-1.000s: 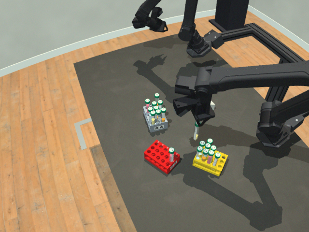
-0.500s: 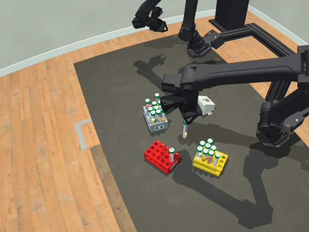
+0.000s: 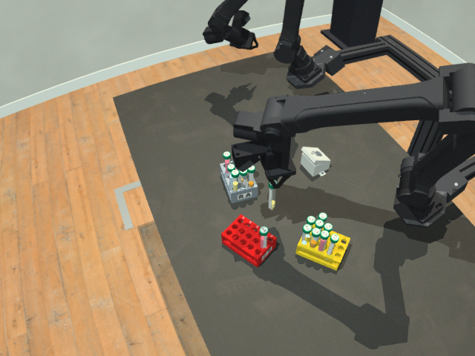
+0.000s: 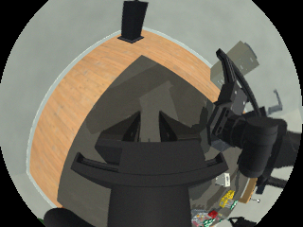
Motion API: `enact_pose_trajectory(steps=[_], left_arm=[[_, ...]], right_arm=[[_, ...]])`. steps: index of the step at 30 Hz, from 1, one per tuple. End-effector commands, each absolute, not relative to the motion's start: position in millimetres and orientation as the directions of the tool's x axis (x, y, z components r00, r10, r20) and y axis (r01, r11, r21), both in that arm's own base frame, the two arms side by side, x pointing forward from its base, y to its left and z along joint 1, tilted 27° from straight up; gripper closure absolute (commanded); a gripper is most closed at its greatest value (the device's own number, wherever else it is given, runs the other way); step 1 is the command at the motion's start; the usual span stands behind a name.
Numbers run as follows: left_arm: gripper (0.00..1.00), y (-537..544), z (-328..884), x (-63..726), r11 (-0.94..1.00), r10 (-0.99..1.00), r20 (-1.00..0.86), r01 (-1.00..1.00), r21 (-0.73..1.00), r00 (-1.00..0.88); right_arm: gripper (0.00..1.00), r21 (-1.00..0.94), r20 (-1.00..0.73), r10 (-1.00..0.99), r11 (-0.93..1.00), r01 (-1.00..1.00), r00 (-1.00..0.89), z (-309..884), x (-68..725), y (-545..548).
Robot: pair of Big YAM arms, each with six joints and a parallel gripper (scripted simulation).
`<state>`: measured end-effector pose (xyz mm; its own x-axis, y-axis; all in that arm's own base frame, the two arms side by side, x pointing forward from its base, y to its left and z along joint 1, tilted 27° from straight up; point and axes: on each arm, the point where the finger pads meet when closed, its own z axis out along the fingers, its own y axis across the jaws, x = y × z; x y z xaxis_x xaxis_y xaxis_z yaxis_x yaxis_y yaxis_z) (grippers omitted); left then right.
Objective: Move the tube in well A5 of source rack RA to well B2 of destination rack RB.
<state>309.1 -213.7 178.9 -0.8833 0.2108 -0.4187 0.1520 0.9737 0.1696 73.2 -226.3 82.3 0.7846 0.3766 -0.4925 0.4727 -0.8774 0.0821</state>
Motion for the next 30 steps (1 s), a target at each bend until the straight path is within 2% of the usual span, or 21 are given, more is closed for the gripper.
enact_pose_trajectory(steps=[1,4,30], left_arm=[[1.00,-220.9,211.5,321.6,0.961,0.273,-0.456,0.218,0.170,-0.847],[1.00,-220.3,201.0,326.6,0.942,0.328,-0.419,0.262,0.208,-0.847],[1.00,-201.3,225.1,360.8,0.942,0.328,-0.422,0.261,0.210,-0.845]], right_arm=[[0.70,0.100,-0.489,0.369,-0.876,0.471,0.790,88.5,77.2,-231.7],[0.70,0.100,-0.489,0.369,-0.876,0.471,0.790,88.5,77.2,-231.7],[0.70,0.100,-0.489,0.369,-0.876,0.471,0.790,88.5,77.2,-231.7]])
